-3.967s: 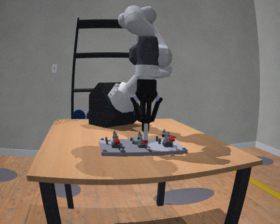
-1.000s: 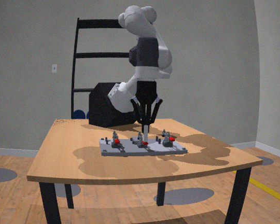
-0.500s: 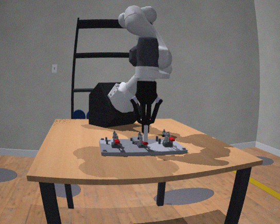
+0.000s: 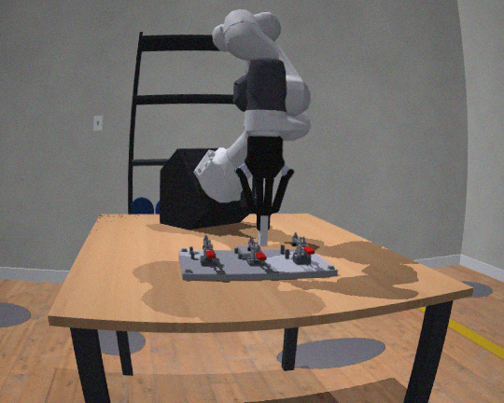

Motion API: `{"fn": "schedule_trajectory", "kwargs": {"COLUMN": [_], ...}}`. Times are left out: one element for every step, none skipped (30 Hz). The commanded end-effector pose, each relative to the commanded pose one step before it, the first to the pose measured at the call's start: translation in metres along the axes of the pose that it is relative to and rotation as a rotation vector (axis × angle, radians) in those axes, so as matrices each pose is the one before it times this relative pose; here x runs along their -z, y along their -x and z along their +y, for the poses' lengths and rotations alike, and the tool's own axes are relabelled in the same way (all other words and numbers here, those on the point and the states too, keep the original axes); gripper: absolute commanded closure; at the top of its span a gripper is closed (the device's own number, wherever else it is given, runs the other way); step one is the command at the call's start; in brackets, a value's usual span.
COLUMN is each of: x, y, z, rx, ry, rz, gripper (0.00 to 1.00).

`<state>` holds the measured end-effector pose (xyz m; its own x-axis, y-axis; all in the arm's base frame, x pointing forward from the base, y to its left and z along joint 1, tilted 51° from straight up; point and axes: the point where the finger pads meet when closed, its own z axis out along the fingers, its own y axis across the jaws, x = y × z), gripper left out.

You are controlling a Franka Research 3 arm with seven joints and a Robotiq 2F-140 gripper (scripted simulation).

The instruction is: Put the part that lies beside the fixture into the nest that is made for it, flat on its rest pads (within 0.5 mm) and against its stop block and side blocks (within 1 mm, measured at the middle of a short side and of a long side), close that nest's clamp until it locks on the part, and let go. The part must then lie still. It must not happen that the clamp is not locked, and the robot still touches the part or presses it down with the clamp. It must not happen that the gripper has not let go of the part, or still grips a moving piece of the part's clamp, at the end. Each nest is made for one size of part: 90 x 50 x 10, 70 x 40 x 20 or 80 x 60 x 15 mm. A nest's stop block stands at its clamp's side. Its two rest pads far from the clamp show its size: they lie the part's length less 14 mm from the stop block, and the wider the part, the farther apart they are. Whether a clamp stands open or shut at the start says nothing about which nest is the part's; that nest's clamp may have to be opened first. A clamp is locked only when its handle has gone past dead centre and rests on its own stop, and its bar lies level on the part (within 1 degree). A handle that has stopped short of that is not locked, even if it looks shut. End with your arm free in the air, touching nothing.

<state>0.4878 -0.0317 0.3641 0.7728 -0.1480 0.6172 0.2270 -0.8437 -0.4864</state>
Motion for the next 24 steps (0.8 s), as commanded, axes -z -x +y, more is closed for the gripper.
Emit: {"fn": "schedule_trajectory", "kwargs": {"x": [0.01216,0.00364,0.00368,0.00365,0.00353,0.00335,0.00313,0.00290,0.00264,0.00236,0.00000,0.00000,0.00207,0.00177,0.00146,0.00117,0.00089,0.00063,0.00041,0.00022,0.00009,0.00001,0.00000,0.00000], "y": [0.00279,0.00001,0.00000,0.00000,0.00000,0.00001,-0.00001,0.00000,0.00000,0.00000,0.00000,0.00000,0.00000,0.00001,-0.00001,0.00000,0.00000,0.00000,0.00000,0.00000,0.00000,0.00000,0.00000,0.00000], "z": [0.00131,0.00000,0.00000,0.00000,0.00000,0.00000,0.00000,0.00000,0.00000,0.00000,0.00000,0.00000,0.00000,0.00000,0.00000,0.00000,0.00000,0.00000,0.00000,0.00000,0.00000,0.00000,0.00000,0.00000], "rx": [0.00396,0.00000,0.00000,0.00000,0.00000,-0.00001,0.00001,0.00000,0.00000,0.00000,0.00000,0.00000,0.00000,-0.00001,0.00001,0.00000,0.00000,0.00000,0.00000,0.00000,0.00000,0.00000,0.00000,0.00000], "ry": [0.00085,0.00001,-0.00001,-0.00001,0.00000,0.00001,-0.00001,0.00001,0.00000,0.00000,0.00000,0.00000,0.00000,0.00001,-0.00001,0.00000,0.00000,0.00000,0.00000,0.00000,0.00000,0.00000,0.00000,0.00000], "rz": [-0.01061,-0.00001,0.00000,0.00000,0.00000,-0.00001,0.00001,0.00000,0.00000,0.00000,0.00000,0.00000,0.00000,-0.00001,0.00001,0.00000,0.00000,0.00000,0.00000,0.00000,0.00000,0.00000,0.00000,0.00000], "gripper": [1.00,1.00,1.00,1.00,1.00,1.00,1.00,1.00,1.00,1.00,1.00,1.00,1.00,1.00,1.00,1.00,1.00,1.00,1.00,1.00,1.00,1.00,1.00,1.00]}}
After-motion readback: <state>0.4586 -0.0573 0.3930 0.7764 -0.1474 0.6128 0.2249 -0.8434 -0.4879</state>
